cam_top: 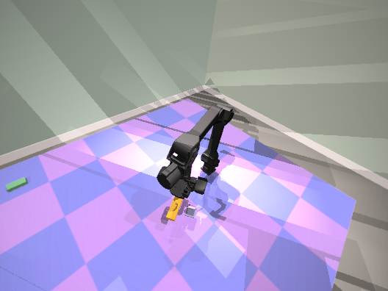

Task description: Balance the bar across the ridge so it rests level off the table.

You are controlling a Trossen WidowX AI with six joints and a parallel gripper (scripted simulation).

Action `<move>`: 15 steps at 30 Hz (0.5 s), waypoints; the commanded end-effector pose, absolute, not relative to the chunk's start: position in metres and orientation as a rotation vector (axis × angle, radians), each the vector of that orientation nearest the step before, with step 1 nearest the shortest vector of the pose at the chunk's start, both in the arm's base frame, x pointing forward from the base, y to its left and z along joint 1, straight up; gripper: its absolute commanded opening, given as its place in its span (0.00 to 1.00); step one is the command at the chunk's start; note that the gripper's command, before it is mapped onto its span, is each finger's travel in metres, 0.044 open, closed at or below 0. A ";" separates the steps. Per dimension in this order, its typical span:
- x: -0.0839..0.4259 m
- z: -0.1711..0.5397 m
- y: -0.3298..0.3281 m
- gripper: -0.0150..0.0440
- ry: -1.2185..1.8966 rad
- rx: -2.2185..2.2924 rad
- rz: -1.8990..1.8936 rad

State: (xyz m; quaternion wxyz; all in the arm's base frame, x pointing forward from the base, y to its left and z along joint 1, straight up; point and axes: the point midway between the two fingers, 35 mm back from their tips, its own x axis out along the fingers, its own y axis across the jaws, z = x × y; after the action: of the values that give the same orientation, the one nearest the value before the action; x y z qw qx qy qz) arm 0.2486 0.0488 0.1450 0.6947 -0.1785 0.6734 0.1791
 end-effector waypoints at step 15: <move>0.218 0.143 0.098 0.25 1.504 -0.419 0.425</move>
State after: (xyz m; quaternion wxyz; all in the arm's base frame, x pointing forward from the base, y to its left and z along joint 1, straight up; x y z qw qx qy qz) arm 0.2224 0.0950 0.1444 0.6910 -0.1883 0.6710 0.1921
